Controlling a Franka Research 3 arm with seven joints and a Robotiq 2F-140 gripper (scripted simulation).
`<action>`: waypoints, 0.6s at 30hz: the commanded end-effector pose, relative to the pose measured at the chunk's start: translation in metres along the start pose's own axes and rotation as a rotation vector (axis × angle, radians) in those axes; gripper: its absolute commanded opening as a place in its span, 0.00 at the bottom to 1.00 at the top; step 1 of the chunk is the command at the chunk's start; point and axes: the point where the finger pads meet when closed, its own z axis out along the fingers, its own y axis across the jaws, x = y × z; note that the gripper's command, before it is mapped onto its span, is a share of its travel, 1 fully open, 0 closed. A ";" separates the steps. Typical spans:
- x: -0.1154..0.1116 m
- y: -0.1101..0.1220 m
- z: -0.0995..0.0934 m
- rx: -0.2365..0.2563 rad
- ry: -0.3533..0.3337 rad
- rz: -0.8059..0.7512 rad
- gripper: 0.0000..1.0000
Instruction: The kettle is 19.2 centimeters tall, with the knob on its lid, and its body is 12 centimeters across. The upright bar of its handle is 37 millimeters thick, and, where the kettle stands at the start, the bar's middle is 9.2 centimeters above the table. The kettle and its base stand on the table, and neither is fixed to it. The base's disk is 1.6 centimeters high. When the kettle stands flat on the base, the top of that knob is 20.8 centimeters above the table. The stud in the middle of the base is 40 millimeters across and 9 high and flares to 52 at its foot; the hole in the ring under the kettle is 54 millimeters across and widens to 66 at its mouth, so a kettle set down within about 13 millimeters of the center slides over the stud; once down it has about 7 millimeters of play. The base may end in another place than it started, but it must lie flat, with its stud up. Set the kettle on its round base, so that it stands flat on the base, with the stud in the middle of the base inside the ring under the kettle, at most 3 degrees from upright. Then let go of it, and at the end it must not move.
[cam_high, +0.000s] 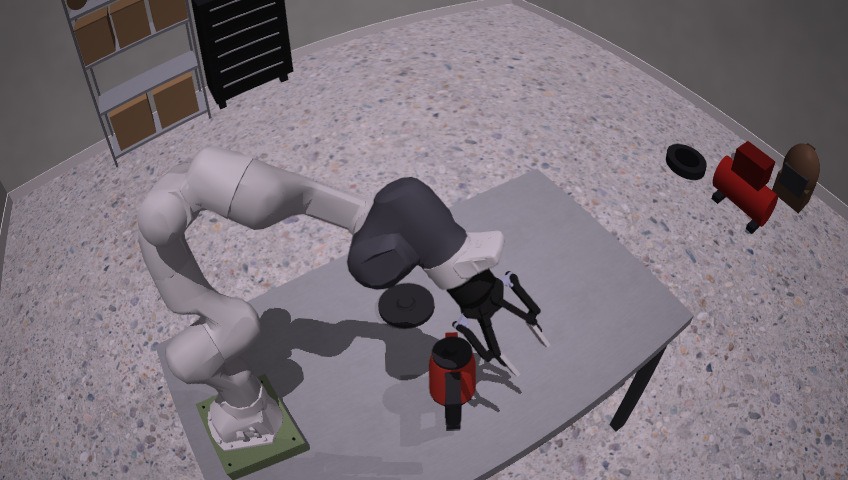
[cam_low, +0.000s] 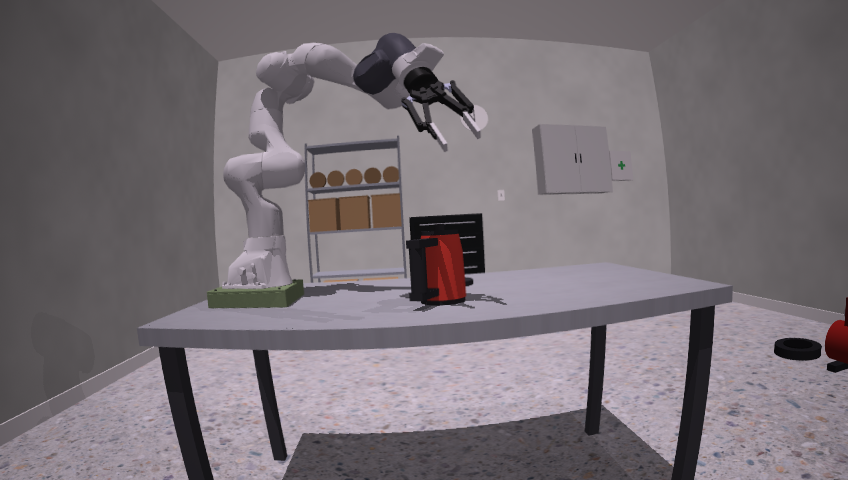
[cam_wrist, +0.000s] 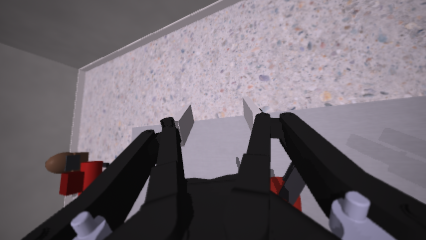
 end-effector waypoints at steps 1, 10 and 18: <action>-0.040 0.036 0.003 -0.160 -0.114 0.198 0.47; -0.094 0.058 -0.008 -0.333 -0.267 0.377 0.47; -0.136 0.071 -0.023 -0.456 -0.370 0.479 0.47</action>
